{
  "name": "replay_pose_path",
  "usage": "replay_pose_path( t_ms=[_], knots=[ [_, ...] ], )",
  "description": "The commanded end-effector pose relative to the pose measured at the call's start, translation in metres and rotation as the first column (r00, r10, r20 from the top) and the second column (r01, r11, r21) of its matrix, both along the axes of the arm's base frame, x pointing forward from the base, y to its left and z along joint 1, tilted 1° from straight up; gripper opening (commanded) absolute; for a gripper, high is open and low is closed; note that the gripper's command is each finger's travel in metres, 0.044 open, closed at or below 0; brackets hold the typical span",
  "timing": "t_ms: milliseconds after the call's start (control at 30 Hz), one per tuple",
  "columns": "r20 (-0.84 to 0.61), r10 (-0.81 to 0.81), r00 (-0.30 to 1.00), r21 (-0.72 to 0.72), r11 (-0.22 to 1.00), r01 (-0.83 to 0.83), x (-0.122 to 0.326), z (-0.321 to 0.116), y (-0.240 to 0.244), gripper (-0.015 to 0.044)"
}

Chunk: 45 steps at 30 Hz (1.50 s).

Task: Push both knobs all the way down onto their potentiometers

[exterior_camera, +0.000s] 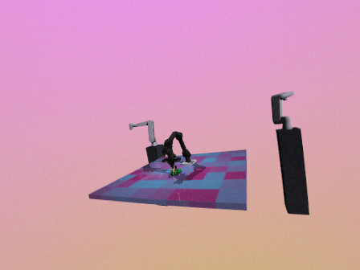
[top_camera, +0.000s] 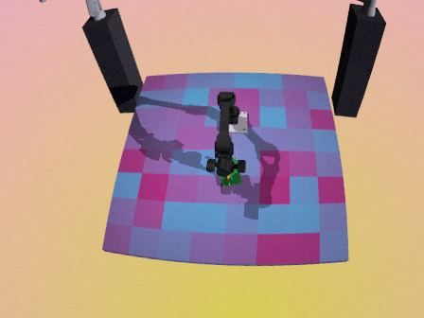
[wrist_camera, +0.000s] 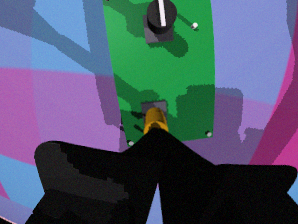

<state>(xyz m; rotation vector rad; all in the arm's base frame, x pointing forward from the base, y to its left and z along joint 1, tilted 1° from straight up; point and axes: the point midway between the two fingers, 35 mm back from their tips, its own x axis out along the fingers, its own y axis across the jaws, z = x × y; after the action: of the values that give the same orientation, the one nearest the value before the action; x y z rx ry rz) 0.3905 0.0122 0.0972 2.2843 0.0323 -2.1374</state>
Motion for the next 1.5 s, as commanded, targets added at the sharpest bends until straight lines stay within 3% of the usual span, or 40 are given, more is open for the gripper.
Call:
replay_pose_path(
  t_ms=[0, 433, 733, 1000, 1233, 1467],
  knots=[
    [-0.011, 0.006, 1.0, -0.004, 1.0, -0.006, 0.001, 0.0, -0.001, 0.0],
    [-0.011, 0.006, 1.0, -0.004, 1.0, -0.006, -0.001, 0.019, -0.001, 0.0],
    [-0.016, 0.0, 1.0, 0.0, 1.0, 0.0, -0.003, 0.014, 0.0, 0.0236],
    [-0.023, 0.005, 1.0, 0.001, 1.0, -0.005, -0.091, 0.036, -0.002, 0.044],
    [-0.03, 0.009, 1.0, 0.002, 1.0, -0.009, -0.176, 0.03, -0.004, 0.044],
    [-0.031, 0.01, 0.999, 0.002, 1.0, -0.01, -0.183, 0.029, -0.004, 0.044]
  ],
)
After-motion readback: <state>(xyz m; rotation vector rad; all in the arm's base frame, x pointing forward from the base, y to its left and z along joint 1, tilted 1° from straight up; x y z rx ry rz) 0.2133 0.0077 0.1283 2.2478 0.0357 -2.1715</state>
